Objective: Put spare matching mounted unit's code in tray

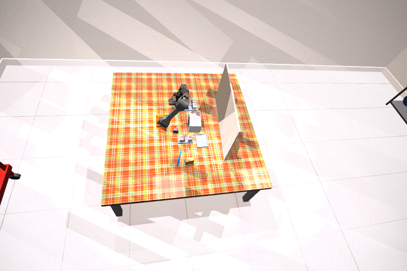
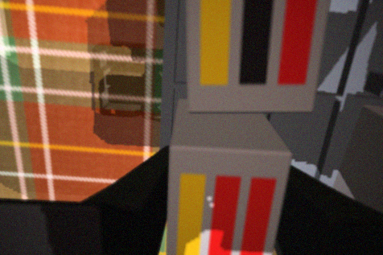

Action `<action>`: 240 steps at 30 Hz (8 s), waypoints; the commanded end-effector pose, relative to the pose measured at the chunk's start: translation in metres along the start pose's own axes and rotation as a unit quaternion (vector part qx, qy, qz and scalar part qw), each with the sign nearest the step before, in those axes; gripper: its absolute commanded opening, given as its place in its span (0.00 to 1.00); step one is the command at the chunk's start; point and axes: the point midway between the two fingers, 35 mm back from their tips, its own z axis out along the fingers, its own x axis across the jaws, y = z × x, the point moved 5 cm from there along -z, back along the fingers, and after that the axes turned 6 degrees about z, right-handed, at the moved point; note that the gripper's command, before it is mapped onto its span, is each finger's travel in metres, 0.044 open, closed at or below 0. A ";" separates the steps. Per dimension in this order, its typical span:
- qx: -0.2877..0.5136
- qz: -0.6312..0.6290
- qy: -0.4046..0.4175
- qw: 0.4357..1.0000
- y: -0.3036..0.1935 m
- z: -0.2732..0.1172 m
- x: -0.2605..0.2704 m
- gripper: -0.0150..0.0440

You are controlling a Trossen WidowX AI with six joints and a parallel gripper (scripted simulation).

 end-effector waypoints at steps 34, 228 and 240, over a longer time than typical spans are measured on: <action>-0.033 -0.007 -0.007 0.999 -0.035 -0.112 -0.048 0.25; 0.003 -0.024 -0.042 0.999 -0.342 -0.113 -0.192 1.00; 0.002 -0.026 -0.048 0.999 -0.340 -0.111 -0.193 1.00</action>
